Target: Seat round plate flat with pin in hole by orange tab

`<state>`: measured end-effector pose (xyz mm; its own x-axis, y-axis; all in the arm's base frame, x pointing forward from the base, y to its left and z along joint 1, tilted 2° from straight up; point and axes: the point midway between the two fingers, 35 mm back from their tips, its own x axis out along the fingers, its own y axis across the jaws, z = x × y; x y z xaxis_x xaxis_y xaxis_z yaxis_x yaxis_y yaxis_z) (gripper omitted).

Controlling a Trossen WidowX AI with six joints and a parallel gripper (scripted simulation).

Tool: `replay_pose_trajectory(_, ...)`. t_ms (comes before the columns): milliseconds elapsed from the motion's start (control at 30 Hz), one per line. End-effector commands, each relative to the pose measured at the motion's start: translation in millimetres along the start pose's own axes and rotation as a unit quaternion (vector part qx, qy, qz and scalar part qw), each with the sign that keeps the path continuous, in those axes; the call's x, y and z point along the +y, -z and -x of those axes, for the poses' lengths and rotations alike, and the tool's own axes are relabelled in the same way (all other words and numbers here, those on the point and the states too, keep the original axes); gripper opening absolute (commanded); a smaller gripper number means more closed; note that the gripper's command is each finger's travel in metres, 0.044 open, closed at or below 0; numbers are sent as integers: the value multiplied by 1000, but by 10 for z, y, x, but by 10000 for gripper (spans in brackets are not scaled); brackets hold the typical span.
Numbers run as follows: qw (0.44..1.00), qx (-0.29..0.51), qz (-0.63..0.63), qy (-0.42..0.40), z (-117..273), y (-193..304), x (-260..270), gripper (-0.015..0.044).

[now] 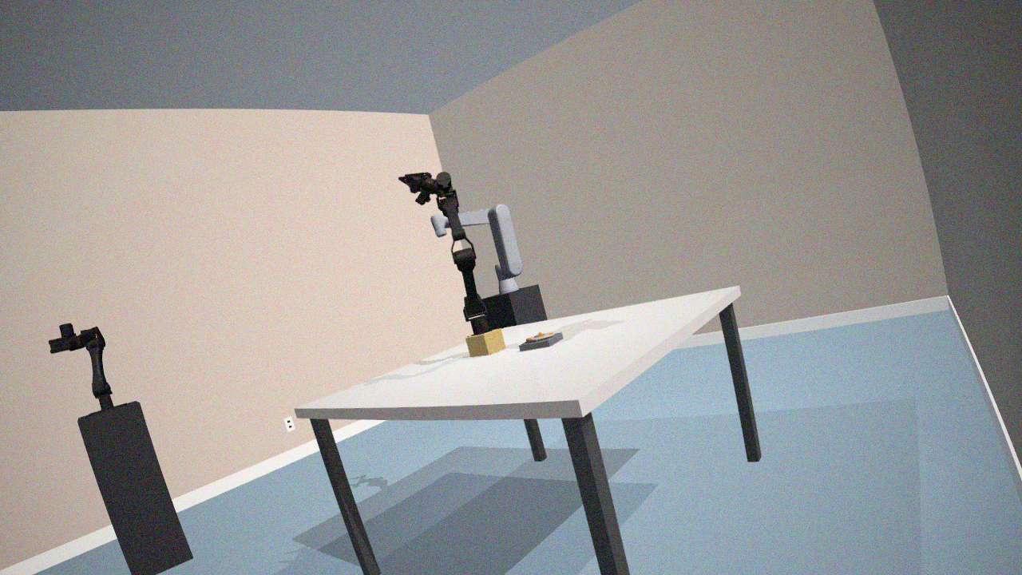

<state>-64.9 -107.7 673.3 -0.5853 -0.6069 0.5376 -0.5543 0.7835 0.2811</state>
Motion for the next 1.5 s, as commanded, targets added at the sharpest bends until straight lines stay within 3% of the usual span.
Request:
replay_pose_trajectory(0, 1000, 0, -1, -6, -3, -10, 32, 374)
replay_pose_trajectory(167, 985, -8, -80, -153, 73, -287, 884, 242)
replay_pose_trajectory(300, 967, -2, -128, -218, 207, -402, 1270, 137)
replay_pose_trajectory(467, 904, 44, -223, -362, 728, -588, 2059, 6)
replay_pose_trajectory(567, 874, 69, -252, -410, 984, -632, 2305, 0)
replay_pose_trajectory(767, 755, 178, -321, -544, 1971, -698, 2882, 0)
replay_pose_trajectory(833, 739, 200, -329, -553, 2067, -671, 2908, 0)
replay_pose_trajectory(967, 637, 302, -354, -615, 2863, -637, 3069, 0)
replay_pose_trajectory(1100, 573, 364, -357, -642, 3372, -613, 3076, 0)
replay_pose_trajectory(1200, 497, 441, -351, -659, 3966, -560, 2983, 0)
replay_pose_trajectory(1467, 325, 607, -313, -654, 5177, -496, 2456, 0)
